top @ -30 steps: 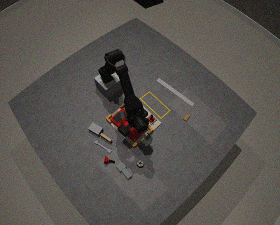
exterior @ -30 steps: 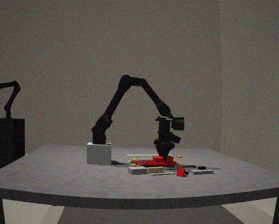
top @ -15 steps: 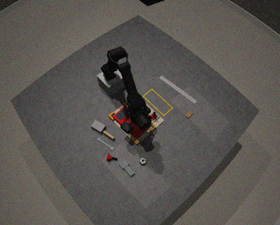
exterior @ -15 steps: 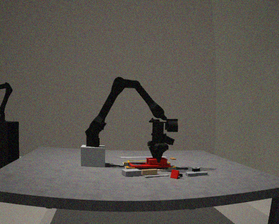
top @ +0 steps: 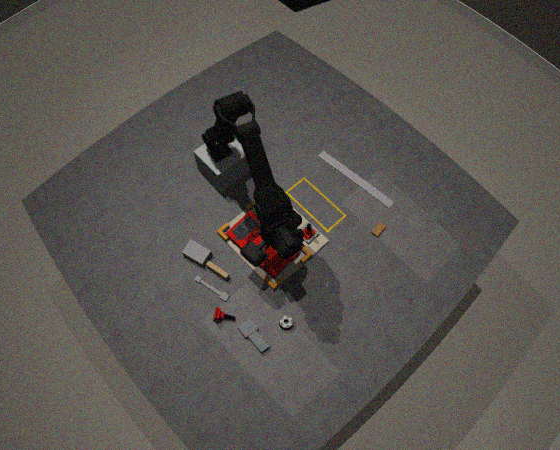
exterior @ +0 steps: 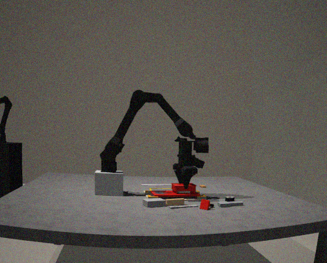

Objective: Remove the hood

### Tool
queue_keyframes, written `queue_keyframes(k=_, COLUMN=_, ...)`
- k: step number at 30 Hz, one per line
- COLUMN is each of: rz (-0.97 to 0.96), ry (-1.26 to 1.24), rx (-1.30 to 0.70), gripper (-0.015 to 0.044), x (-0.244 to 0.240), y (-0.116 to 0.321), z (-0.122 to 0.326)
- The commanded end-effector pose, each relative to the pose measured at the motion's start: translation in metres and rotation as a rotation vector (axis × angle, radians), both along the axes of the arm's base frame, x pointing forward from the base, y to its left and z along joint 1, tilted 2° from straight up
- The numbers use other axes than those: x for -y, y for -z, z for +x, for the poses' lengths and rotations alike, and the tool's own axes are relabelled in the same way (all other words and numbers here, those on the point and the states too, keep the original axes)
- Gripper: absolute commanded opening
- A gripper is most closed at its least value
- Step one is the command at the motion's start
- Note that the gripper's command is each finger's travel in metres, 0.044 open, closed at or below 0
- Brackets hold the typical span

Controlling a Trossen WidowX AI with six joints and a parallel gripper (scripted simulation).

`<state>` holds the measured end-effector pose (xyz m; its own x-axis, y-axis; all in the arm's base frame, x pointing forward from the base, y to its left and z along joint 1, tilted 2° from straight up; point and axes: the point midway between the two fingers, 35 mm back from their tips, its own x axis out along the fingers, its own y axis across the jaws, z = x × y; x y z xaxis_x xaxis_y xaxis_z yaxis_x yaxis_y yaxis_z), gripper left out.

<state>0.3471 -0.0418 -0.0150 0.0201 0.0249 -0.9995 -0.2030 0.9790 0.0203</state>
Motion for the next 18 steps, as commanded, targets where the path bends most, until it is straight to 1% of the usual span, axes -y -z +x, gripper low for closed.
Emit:
queue_keyframes(k=1, rz=-0.002, ry=-0.001, rx=0.005, gripper=0.0, x=0.001, y=-0.005, z=0.001)
queue_keyframes(k=18, rz=-0.001, ry=-0.001, rx=0.005, gripper=0.0, x=0.001, y=-0.017, z=0.0)
